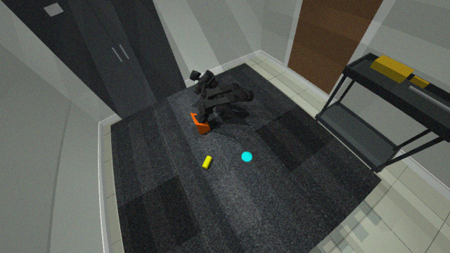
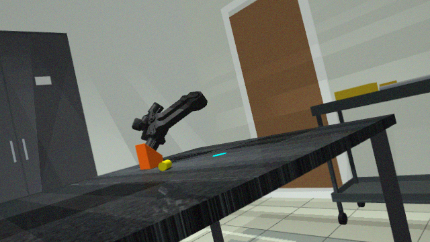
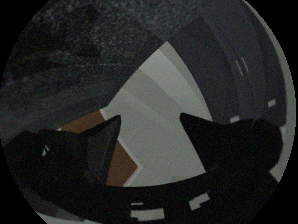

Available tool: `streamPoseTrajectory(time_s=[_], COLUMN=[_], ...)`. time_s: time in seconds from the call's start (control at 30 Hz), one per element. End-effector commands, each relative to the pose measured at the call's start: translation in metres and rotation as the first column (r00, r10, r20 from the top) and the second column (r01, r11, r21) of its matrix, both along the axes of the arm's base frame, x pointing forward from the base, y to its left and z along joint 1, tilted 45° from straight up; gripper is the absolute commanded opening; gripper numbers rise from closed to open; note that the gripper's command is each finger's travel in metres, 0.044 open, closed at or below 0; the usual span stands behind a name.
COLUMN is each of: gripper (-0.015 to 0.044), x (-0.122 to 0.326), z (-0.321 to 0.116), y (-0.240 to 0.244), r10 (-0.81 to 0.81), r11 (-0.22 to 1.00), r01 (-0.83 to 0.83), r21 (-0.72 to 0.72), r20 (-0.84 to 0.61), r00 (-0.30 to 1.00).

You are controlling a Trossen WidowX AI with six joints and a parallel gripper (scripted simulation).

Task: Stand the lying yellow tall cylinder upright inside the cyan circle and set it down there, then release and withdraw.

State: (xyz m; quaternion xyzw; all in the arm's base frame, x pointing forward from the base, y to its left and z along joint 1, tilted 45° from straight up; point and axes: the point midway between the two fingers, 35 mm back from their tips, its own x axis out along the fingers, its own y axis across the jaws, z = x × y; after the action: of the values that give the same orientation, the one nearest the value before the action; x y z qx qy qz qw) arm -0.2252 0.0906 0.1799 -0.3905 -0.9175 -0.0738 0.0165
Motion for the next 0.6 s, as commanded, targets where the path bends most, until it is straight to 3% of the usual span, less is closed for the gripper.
streamPoseTrajectory(time_s=[0.0,0.1,0.27,0.4,0.57], gripper=[0.0374,0.0309,0.0309,0.0309,0.0309], x=[-0.002,-0.023,-0.057,-0.071,-0.070], z=[0.000,-0.004,-0.018,-0.033,-0.055], y=[-0.002,-0.026,-0.088,-0.143,-0.213], r10=[0.008,0.116,0.290,0.352,0.321], r11=[1.000,0.987,0.873,0.691,0.362], r01=[-0.008,-0.131,-0.427,-0.658,-0.879], r21=[0.006,0.090,0.235,0.301,0.310], r20=[0.010,0.157,0.453,0.655,0.844], r00=[1.000,0.981,0.843,0.669,0.430])
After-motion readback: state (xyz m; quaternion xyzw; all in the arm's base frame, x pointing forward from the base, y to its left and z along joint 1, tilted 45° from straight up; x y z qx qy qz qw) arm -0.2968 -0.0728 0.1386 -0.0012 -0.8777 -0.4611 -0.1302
